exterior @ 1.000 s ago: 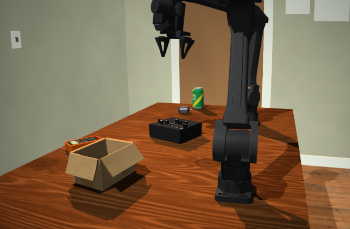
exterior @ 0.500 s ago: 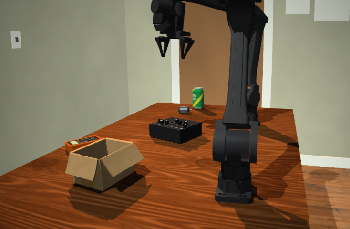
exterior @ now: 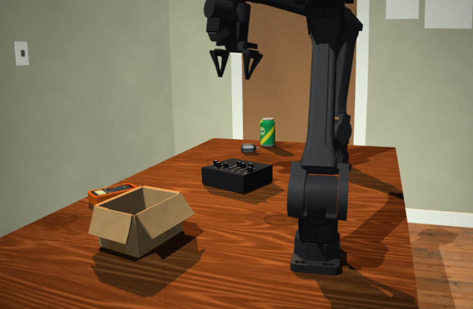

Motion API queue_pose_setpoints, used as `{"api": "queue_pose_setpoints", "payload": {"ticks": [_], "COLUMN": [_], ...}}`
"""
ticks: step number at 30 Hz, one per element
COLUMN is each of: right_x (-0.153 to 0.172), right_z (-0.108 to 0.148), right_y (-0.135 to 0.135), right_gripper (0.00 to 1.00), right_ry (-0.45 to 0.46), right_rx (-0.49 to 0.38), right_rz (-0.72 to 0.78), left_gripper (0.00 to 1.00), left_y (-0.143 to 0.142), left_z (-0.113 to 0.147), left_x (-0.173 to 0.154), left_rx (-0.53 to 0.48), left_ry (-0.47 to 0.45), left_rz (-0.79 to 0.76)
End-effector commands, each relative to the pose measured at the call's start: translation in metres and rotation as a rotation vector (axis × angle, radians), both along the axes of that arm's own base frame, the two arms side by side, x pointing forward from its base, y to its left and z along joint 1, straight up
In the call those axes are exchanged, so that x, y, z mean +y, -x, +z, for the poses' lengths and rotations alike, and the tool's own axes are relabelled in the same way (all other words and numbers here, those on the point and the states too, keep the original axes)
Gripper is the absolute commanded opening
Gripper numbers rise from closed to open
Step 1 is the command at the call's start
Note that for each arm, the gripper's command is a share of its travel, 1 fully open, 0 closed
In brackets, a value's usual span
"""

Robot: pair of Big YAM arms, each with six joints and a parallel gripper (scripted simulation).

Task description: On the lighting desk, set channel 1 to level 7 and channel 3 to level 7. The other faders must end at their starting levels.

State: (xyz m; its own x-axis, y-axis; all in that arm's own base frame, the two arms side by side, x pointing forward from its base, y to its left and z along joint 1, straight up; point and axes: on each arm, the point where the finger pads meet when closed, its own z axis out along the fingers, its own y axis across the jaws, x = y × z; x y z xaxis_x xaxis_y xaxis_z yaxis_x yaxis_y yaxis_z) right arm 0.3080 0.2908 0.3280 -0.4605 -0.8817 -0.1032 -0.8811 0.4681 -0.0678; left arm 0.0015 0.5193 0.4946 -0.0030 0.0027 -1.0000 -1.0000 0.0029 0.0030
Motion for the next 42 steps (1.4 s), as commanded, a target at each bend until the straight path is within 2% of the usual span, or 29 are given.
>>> {"api": "queue_pose_setpoints", "payload": {"ticks": [1, 16, 18, 19, 21, 24, 25, 27, 29, 30, 31, 33, 38, 39, 42], "right_x": [-0.002, -0.002, -0.003, -0.005, -0.005, -0.022, -0.022, -0.036, -0.043, -0.044, -0.045, -0.027, -0.027, -0.032, -0.035], "right_z": [0.007, 0.007, -0.004, -0.018, -0.018, -0.083, -0.083, -0.121, -0.137, -0.137, -0.126, -0.101, -0.101, -0.114, -0.121], "right_y": [-0.001, -0.001, -0.006, -0.008, -0.008, -0.013, -0.013, -0.010, -0.008, -0.008, -0.007, -0.015, -0.015, -0.020, -0.020], "right_gripper": [1.00, 1.00, 1.00, 1.00, 1.00, 1.00, 1.00, 1.00, 1.00, 1.00, 1.00, 1.00, 1.00, 1.00, 1.00], "right_ry": [-0.009, -0.009, -0.006, 0.006, 0.006, 0.049, 0.049, 0.066, 0.072, 0.072, 0.058, 0.027, 0.027, 0.048, 0.051], "right_rx": [-0.011, -0.011, -0.009, 0.005, 0.005, 0.055, 0.055, 0.085, 0.098, 0.098, 0.072, 0.015, 0.015, 0.054, 0.058], "right_rz": [-0.011, -0.011, 0.012, 0.039, 0.039, 0.187, 0.187, 0.280, 0.320, 0.322, 0.322, 0.344, 0.342, 0.325, 0.318], "left_gripper": [1.00, 1.00, 1.00, 1.00, 1.00, 1.00, 1.00, 1.00, 1.00, 1.00, 1.00, 1.00, 1.00, 1.00, 1.00], "left_y": [0.004, 0.004, 0.004, 0.004, 0.004, 0.004, 0.004, 0.004, 0.004, 0.004, 0.004, 0.004, 0.004, 0.004, 0.004], "left_z": [0.004, 0.004, 0.004, 0.004, 0.004, 0.004, 0.004, 0.004, 0.004, 0.004, 0.004, 0.004, 0.004, 0.004, 0.004], "left_x": [-0.001, -0.001, -0.001, -0.001, -0.001, -0.001, -0.001, -0.001, -0.001, -0.001, -0.001, -0.001, -0.001, -0.001, -0.001], "left_rx": [-0.014, -0.014, -0.014, -0.014, -0.014, -0.014, -0.014, -0.014, -0.014, -0.014, -0.014, -0.014, -0.014, -0.014, -0.014], "left_ry": [-0.017, -0.017, -0.017, -0.017, -0.017, -0.017, -0.017, -0.017, -0.017, -0.017, -0.017, -0.017, -0.017, -0.017, -0.017], "left_rz": [0.010, 0.010, 0.010, 0.010, 0.010, 0.010, 0.010, 0.010, 0.010, 0.010, 0.010, 0.010, 0.010, 0.010, 0.010]}}
